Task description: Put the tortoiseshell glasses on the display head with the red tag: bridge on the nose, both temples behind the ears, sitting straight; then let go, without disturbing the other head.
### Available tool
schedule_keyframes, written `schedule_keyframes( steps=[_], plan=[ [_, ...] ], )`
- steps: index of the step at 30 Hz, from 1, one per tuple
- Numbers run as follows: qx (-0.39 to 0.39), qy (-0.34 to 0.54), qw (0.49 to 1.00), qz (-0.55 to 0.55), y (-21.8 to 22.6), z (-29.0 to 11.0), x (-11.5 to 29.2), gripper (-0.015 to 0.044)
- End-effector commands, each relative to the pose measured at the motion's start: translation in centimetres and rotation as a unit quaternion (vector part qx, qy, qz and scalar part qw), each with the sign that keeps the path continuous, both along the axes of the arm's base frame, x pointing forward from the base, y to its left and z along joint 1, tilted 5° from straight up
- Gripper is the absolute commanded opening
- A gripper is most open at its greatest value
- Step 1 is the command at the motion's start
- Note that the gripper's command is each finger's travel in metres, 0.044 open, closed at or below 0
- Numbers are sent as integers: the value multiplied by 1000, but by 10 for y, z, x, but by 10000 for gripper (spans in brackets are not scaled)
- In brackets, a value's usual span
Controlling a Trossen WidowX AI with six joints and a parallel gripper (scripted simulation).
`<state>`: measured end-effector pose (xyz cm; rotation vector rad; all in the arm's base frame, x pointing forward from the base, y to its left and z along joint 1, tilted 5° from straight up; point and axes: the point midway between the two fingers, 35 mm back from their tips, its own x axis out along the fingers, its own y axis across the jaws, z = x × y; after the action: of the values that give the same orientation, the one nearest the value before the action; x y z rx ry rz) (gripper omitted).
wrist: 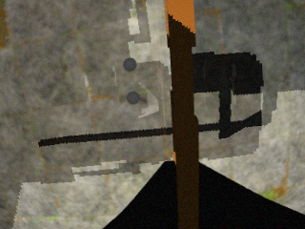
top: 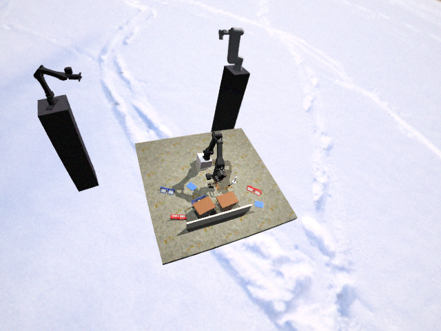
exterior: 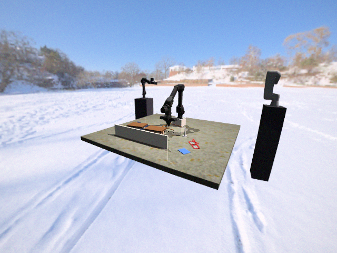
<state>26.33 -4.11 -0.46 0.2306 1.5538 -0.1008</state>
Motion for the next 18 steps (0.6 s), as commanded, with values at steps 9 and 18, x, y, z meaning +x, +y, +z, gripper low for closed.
schedule_keyframes(
  steps=[9, 18],
  plan=[
    [-1, 2, 1000, -2, 1, -13, -2, 0],
    [-1, 2, 1000, -2, 2, -23, -4, 0]
  ],
)
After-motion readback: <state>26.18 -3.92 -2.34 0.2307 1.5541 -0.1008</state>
